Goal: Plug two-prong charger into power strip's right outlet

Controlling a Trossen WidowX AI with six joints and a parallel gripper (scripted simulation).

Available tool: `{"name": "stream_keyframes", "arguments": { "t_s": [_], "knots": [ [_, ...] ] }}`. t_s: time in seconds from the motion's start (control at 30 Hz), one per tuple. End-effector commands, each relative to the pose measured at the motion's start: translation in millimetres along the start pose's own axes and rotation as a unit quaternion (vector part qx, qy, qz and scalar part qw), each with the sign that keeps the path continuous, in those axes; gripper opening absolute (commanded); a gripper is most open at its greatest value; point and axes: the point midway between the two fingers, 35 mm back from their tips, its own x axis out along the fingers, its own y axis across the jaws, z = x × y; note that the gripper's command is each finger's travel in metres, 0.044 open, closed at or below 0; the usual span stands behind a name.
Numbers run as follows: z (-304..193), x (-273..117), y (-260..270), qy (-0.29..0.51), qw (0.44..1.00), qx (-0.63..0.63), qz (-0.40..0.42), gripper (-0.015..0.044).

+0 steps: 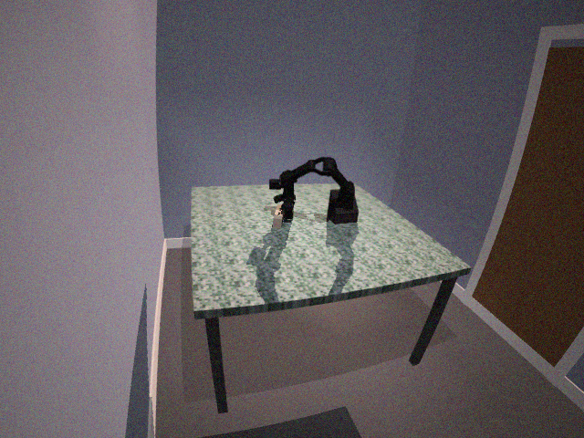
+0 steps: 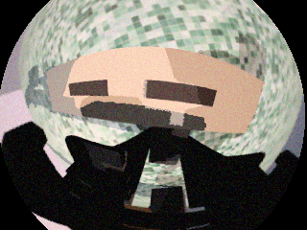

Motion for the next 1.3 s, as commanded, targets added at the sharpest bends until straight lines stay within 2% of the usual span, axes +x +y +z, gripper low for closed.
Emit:
{"name": "stream_keyframes", "arguments": {
  "t_s": [0.0, 1.27],
  "knots": [
    [9.5, -1.7, -0.7, -0.01, 1.0, -0.01, -0.004, 0.0],
    [5.9, -2.1, -0.7, -0.01, 1.0, -0.01, -0.004, 0.0]
  ]
}}
